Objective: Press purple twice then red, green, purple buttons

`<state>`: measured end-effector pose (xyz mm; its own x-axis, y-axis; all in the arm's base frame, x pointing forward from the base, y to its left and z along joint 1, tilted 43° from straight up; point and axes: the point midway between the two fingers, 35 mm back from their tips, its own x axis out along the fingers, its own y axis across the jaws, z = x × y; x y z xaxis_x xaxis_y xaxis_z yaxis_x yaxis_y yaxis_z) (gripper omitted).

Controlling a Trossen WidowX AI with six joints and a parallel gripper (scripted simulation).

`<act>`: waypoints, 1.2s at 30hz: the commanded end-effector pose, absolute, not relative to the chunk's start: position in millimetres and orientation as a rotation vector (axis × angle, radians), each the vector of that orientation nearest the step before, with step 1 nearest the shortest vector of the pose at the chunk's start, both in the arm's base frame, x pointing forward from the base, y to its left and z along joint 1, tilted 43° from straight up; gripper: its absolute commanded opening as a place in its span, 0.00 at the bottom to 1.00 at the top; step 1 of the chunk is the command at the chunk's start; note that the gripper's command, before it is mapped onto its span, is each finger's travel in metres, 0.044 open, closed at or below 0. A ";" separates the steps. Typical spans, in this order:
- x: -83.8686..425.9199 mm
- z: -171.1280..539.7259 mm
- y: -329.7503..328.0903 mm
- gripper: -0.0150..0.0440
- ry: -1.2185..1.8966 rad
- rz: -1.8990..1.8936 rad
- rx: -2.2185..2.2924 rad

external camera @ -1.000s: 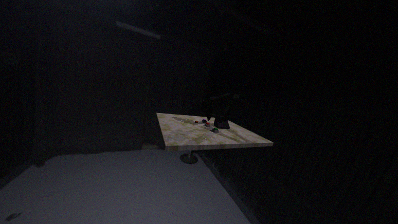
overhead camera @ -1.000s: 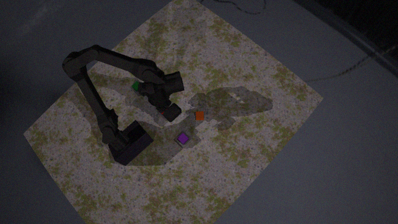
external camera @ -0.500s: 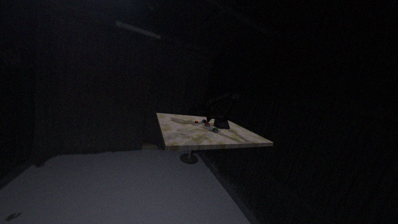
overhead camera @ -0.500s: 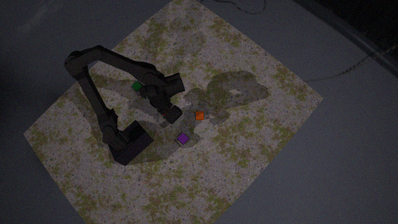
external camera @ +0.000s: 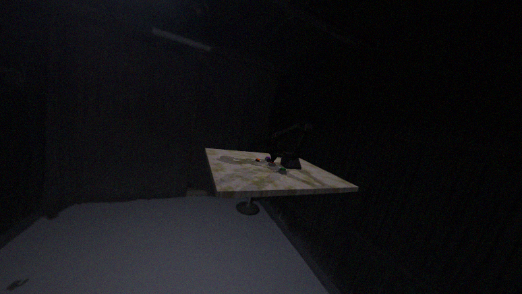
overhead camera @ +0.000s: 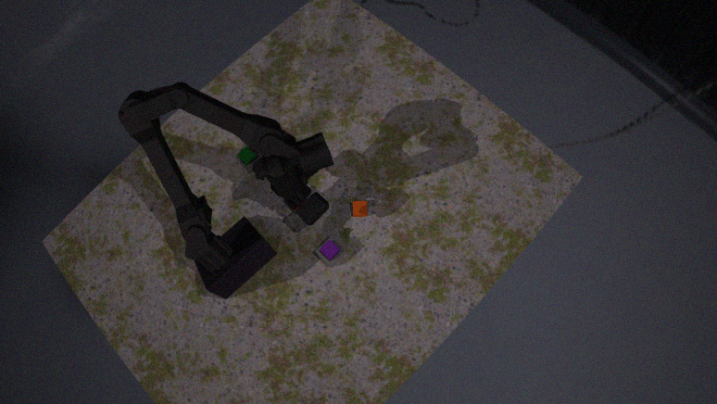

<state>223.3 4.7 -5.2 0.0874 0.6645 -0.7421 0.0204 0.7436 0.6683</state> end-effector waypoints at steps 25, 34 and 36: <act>214.6 65.0 -58.9 0.29 1.422 0.522 0.609; 230.0 112.3 -9.6 0.29 1.428 0.498 0.595; 229.9 134.2 15.3 0.29 1.425 0.499 0.596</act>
<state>227.1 -20.3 98.8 0.0783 0.6488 -0.7569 0.0456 0.7561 0.6528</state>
